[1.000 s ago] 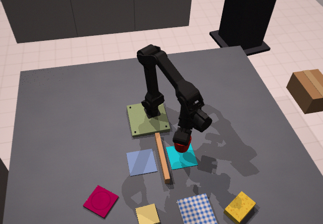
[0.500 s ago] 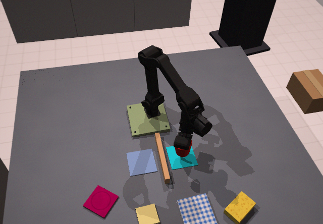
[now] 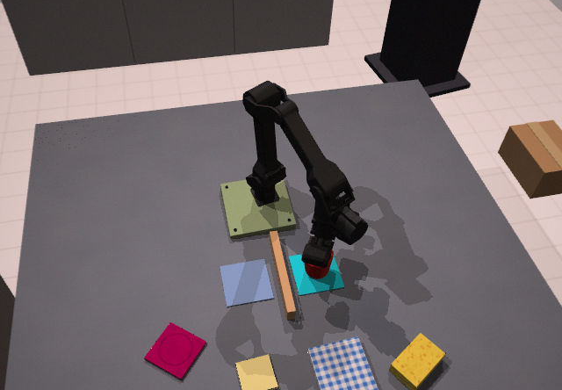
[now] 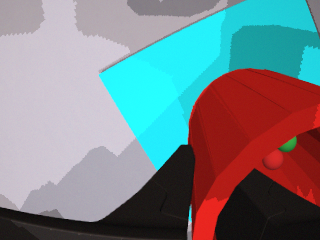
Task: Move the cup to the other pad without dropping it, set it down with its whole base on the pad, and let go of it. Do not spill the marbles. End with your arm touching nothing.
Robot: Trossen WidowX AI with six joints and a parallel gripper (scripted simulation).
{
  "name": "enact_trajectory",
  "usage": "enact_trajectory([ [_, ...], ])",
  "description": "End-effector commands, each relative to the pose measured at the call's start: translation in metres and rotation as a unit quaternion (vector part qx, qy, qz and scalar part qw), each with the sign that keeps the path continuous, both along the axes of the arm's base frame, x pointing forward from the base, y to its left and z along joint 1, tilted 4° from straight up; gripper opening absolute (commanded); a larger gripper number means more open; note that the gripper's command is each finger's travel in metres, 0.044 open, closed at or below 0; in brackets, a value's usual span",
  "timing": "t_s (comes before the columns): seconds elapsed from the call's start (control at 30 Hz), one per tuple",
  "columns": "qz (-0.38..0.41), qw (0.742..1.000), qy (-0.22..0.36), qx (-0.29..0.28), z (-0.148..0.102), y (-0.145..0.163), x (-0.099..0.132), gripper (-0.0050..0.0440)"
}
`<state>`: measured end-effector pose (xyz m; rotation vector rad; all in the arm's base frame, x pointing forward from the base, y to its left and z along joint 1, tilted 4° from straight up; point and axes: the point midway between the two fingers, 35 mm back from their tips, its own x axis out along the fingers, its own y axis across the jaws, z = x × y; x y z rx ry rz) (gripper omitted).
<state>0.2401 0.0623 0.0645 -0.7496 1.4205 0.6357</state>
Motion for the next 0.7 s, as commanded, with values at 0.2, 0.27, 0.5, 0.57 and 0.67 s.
enact_trajectory([
  [0.2,0.001,1.000,0.000,0.000,-0.0005,0.0004,0.0004,0.0000],
  [0.27,0.001,1.000,0.000,0.000,-0.0005,0.0004,0.0004,0.0000],
  [0.5,0.001,1.000,0.000,0.000,-0.0005,0.0004,0.0004,0.0000],
  [0.57,0.001,1.000,0.000,0.000,-0.0005,0.0004,0.0004,0.0048],
  [0.67,0.001,1.000,0.000,0.000,-0.0005,0.0004,0.0004,0.0120],
])
